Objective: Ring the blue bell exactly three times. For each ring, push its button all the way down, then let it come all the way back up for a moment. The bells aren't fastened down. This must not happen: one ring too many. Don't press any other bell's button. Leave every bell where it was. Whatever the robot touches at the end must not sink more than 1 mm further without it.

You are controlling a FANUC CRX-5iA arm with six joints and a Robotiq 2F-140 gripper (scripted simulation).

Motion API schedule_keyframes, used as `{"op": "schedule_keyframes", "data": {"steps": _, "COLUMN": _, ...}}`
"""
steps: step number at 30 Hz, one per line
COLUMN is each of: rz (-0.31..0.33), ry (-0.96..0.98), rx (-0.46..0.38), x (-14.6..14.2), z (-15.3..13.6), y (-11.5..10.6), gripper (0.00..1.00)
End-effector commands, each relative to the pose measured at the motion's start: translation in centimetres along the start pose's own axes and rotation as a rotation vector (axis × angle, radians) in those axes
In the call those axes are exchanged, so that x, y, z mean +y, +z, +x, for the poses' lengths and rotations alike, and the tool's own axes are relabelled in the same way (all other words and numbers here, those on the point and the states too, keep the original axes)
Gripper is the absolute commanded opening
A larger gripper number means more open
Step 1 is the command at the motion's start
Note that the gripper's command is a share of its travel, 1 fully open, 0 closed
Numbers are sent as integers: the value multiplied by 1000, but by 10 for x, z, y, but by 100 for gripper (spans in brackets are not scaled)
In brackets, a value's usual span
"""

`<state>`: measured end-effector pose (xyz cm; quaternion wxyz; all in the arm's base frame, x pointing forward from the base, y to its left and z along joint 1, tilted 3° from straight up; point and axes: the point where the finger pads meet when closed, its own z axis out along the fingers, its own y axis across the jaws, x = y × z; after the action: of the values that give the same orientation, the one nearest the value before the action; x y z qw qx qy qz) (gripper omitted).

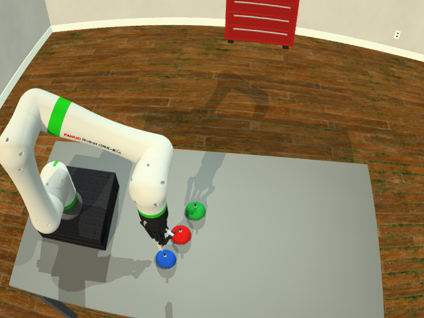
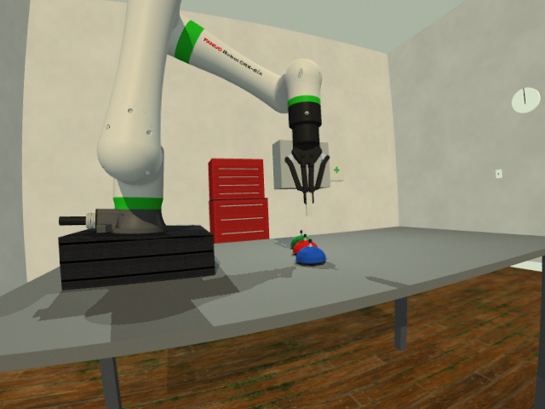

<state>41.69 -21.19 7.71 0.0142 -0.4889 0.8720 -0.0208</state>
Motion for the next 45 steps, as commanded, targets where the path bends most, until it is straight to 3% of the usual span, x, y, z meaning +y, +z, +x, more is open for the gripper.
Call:
{"op": "schedule_keyframes", "data": {"steps": 1, "rz": 0, "ry": 0, "rx": 0, "x": 0, "z": 0, "y": 3, "gripper": 0}}
{"op": "schedule_keyframes", "data": {"steps": 32, "rz": 0, "ry": 0, "rx": 0, "x": 7, "z": -2, "y": 48, "gripper": 0}}
{"op": "schedule_keyframes", "data": {"steps": 45, "rz": 0, "ry": 0, "rx": 0, "x": 8, "z": -2, "y": 56, "gripper": 0}}
